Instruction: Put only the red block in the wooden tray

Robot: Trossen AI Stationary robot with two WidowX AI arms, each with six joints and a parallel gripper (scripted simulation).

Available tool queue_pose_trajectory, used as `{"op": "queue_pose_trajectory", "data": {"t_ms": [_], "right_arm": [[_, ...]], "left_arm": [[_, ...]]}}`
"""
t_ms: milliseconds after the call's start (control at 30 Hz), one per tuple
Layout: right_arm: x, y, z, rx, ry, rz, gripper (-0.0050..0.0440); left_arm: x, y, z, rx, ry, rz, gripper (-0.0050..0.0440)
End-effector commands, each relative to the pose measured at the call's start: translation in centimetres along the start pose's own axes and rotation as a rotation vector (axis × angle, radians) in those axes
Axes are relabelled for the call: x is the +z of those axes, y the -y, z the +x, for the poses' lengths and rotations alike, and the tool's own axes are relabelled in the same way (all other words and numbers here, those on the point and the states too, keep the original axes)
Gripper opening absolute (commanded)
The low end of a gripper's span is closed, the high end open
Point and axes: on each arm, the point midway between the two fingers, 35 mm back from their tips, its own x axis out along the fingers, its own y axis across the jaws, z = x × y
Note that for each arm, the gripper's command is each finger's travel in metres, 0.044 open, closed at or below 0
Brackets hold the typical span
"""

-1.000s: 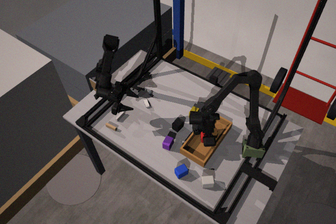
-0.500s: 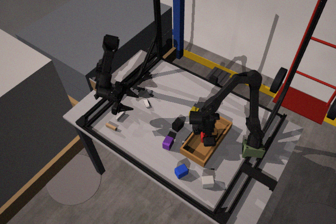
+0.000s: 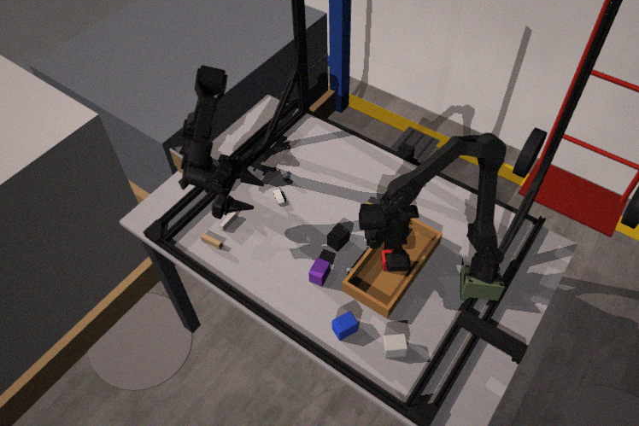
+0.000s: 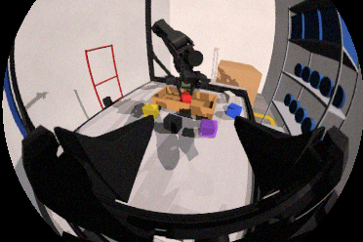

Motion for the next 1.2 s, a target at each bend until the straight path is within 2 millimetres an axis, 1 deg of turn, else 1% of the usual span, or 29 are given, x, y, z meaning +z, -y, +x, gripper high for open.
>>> {"op": "queue_pose_trajectory", "data": {"t_ms": [0,33,400,600,633,1167], "right_arm": [[-0.03,-0.02,0.00,0.002,-0.001,0.004,0.0400],[-0.03,-0.02,0.00,0.002,-0.001,0.004,0.0400],[-0.03,-0.02,0.00,0.002,-0.001,0.004,0.0400],[-0.03,-0.02,0.00,0.002,-0.001,0.004,0.0400],[-0.03,-0.02,0.00,0.002,-0.001,0.004,0.0400],[-0.03,-0.02,0.00,0.002,-0.001,0.004,0.0400]], "left_arm": [[-0.35,0.08,-2.97,0.000,-0.016,0.000,0.0252],[-0.69,0.11,-3.19,-0.001,-0.030,-0.007,0.0252],[-0.70,0.11,-3.22,-0.001,-0.030,-0.007,0.0252],[-0.70,0.11,-3.22,-0.001,-0.030,-0.007,0.0396],[-0.70,0.11,-3.22,-0.001,-0.030,-0.007,0.0400],[-0.70,0.11,-3.22,-0.001,-0.030,-0.007,0.0400]]}}
